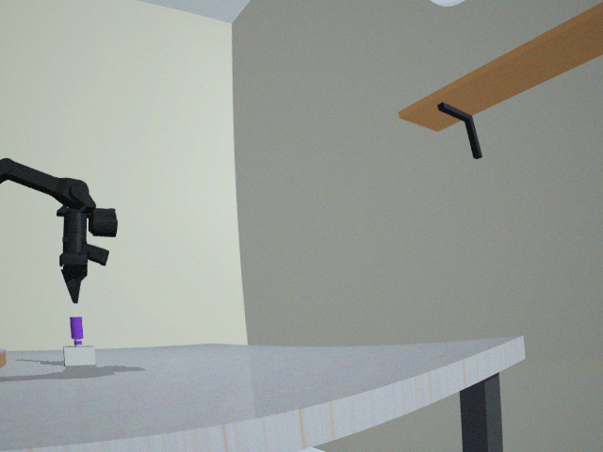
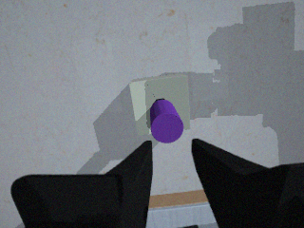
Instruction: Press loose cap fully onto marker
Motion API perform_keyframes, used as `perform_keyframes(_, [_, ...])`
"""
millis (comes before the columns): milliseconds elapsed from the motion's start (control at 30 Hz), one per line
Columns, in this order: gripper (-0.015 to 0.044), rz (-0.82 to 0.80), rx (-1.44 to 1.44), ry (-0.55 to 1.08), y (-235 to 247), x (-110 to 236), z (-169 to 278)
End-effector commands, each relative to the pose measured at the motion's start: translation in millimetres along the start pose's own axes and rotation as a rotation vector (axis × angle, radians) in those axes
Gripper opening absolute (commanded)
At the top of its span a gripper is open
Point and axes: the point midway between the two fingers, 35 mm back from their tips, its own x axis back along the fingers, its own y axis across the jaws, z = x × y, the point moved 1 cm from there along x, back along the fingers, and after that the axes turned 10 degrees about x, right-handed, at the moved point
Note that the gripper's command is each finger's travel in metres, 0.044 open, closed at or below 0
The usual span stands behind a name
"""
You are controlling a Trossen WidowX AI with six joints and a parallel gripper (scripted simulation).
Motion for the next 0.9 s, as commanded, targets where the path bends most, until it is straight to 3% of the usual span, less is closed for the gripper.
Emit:
perform_keyframes(0, [0.0020, -0.002, 0.086, -0.001, 0, -2, 0])
perform_keyframes(33, [0.0000, -0.002, 0.086, -0.001, 0, -2, 0])
perform_keyframes(867, [0.0000, -0.002, 0.086, -0.001, 0, -18, 0])
